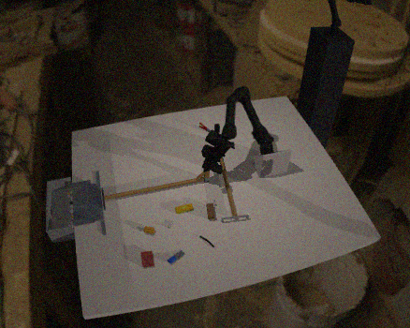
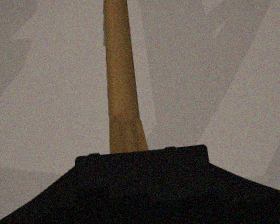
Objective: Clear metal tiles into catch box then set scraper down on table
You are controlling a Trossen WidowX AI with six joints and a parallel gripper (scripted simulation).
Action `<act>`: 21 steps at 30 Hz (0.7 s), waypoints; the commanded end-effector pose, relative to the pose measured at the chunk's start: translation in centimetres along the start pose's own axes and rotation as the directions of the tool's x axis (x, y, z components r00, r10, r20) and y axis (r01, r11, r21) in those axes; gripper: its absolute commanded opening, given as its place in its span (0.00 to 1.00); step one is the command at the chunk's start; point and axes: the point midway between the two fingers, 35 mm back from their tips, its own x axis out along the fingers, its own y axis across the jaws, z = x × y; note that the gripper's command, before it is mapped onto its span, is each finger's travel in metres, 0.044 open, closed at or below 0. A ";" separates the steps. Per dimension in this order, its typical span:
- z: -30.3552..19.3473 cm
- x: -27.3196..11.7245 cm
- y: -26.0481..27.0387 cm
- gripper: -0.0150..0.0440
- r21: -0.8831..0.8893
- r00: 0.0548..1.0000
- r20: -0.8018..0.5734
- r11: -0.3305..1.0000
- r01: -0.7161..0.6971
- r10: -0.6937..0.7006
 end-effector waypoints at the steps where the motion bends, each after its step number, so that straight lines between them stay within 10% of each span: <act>1: 0.9 0.3 0.0 0.25 0.003 1.000 0.013 1.000 -0.004 0.004; 21: 2.9 1.8 -0.1 0.25 0.004 1.000 0.016 1.000 0.000 0.000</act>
